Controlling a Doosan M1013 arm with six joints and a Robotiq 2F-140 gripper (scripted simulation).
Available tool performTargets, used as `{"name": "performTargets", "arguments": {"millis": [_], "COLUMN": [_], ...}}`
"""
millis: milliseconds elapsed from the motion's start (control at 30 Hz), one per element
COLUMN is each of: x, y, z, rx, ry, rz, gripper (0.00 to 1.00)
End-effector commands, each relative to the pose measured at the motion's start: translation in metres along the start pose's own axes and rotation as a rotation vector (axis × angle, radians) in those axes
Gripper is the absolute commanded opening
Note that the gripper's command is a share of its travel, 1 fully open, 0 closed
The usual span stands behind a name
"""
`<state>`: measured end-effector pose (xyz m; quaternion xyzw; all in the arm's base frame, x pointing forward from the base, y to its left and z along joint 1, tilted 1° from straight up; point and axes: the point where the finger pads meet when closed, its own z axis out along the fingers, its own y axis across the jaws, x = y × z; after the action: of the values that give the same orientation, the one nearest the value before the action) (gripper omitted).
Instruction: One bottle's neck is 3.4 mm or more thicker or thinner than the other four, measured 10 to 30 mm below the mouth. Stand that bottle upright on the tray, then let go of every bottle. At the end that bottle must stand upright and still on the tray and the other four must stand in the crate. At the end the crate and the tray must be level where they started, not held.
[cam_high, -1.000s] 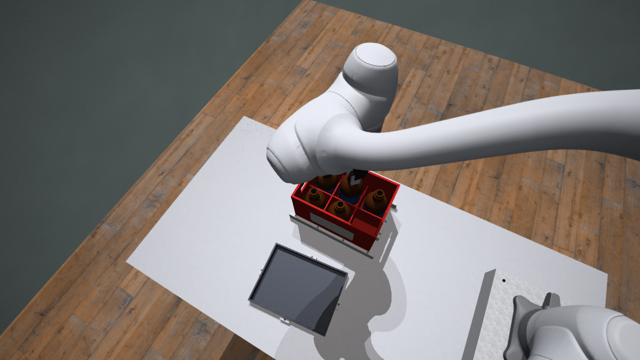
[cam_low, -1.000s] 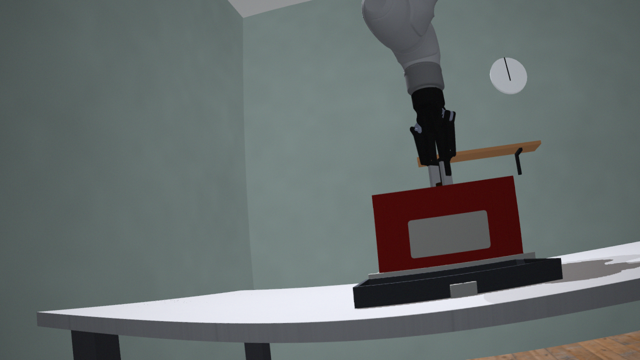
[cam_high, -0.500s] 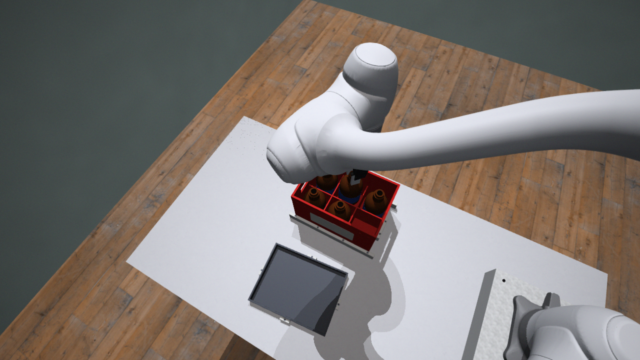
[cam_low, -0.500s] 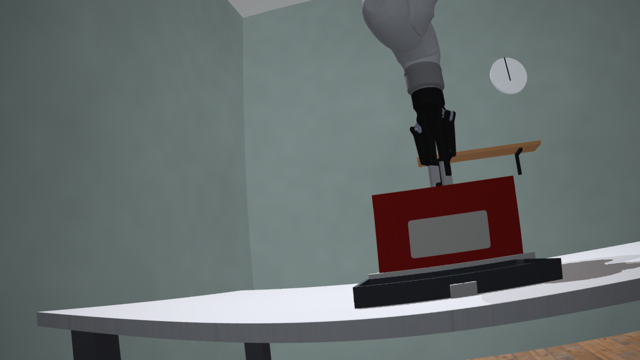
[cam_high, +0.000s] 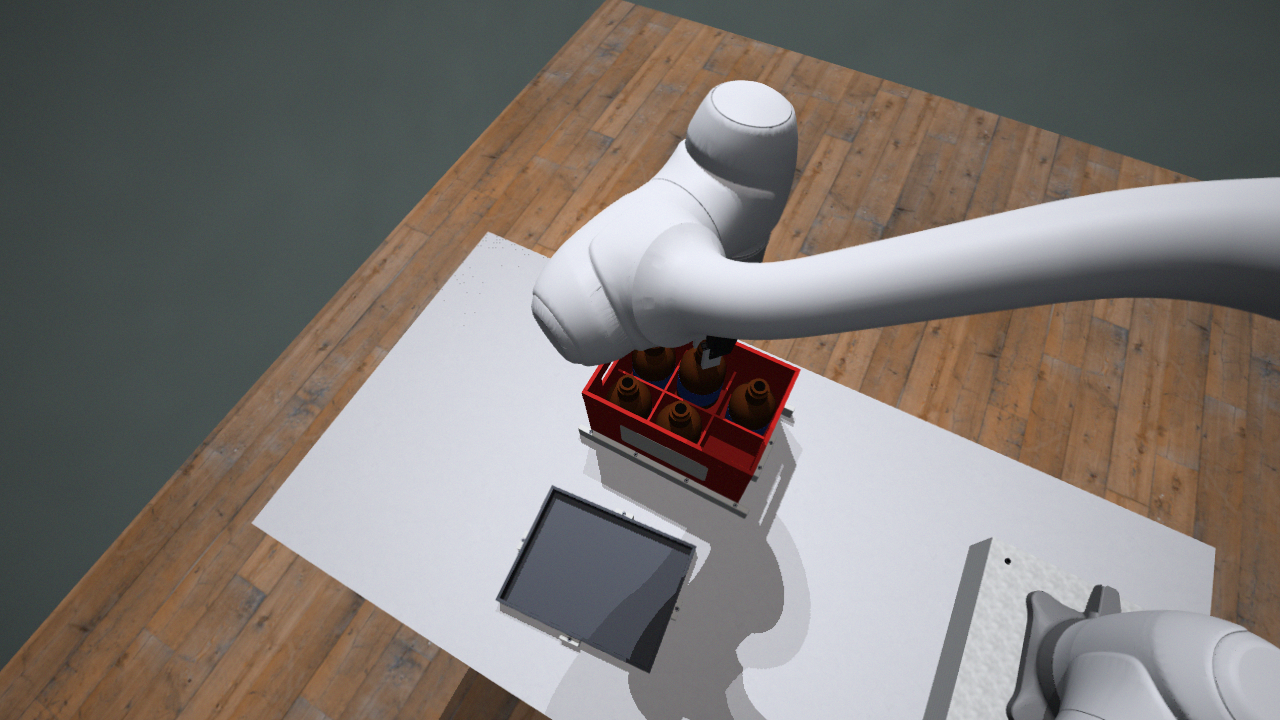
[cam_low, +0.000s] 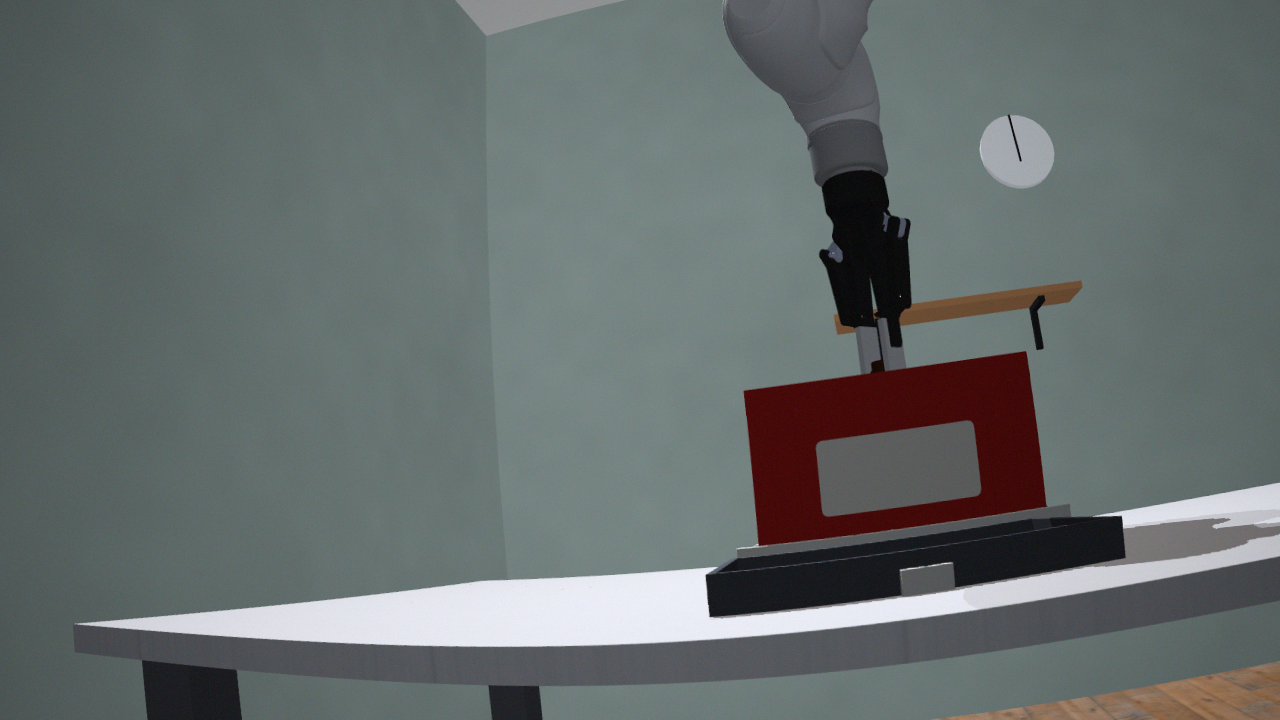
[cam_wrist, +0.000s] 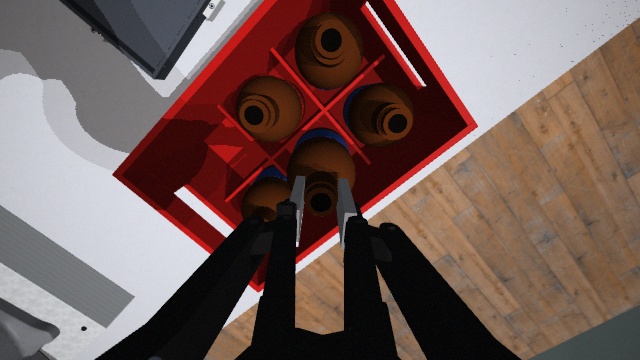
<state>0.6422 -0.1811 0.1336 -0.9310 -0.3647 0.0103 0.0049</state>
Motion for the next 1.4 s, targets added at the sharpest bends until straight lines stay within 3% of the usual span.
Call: {"name": "performTargets", "arguments": {"millis": [0,1367], "x": [0.000,0.000], "y": [0.000,0.000], "z": [-0.002,-0.035], "rx": [0.000,0.000], "ry": [0.000,0.000], "rz": [0.000,0.000], "gripper": [0.00,0.00]}}
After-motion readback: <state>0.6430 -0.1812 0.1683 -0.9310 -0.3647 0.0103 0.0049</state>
